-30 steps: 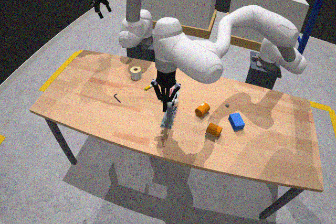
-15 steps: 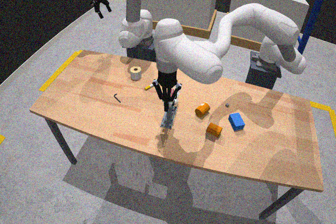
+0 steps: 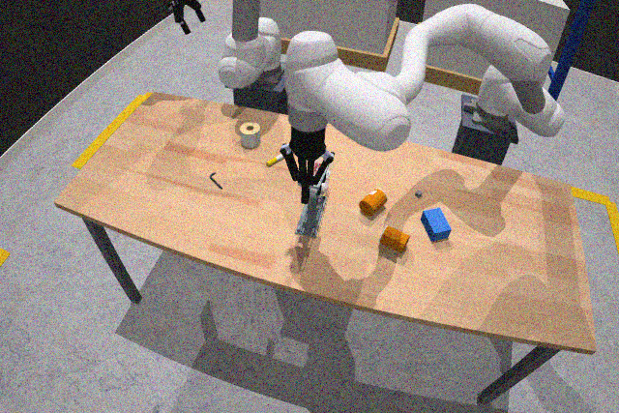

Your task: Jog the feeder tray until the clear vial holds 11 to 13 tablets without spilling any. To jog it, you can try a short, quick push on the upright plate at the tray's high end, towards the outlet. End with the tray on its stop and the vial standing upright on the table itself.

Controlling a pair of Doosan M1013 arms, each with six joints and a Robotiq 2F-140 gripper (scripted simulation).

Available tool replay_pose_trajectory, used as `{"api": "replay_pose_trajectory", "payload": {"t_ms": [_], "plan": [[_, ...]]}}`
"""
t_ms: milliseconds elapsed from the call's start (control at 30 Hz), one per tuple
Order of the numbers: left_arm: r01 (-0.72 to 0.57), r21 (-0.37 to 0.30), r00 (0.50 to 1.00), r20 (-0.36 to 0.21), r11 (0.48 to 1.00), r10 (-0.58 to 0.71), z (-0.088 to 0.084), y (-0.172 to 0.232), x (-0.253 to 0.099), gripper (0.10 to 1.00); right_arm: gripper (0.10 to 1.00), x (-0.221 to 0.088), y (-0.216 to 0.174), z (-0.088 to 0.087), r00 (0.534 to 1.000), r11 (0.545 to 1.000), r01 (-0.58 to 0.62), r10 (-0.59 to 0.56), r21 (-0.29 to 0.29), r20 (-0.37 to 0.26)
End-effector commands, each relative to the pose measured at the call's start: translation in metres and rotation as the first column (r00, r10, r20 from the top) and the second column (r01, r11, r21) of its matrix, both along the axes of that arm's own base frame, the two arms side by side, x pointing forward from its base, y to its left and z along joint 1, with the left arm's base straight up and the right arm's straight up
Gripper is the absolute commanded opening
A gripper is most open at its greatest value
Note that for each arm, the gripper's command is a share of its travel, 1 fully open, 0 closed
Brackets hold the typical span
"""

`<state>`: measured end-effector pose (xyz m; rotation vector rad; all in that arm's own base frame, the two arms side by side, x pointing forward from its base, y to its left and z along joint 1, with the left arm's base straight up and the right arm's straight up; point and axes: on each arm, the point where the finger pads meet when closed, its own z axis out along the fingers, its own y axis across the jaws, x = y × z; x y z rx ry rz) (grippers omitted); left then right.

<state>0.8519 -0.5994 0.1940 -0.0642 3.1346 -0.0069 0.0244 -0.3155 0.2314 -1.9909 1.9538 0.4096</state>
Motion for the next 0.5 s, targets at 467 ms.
{"api": "replay_pose_trajectory", "payload": {"t_ms": [467], "plan": [[-0.003,0.001,1.0,-0.002,1.0,0.003,0.0033,0.0004,0.0077,0.099,1.0,-0.0018,0.0023,0.0011,1.0,1.0,0.003,-0.003,0.003,-0.005]]}}
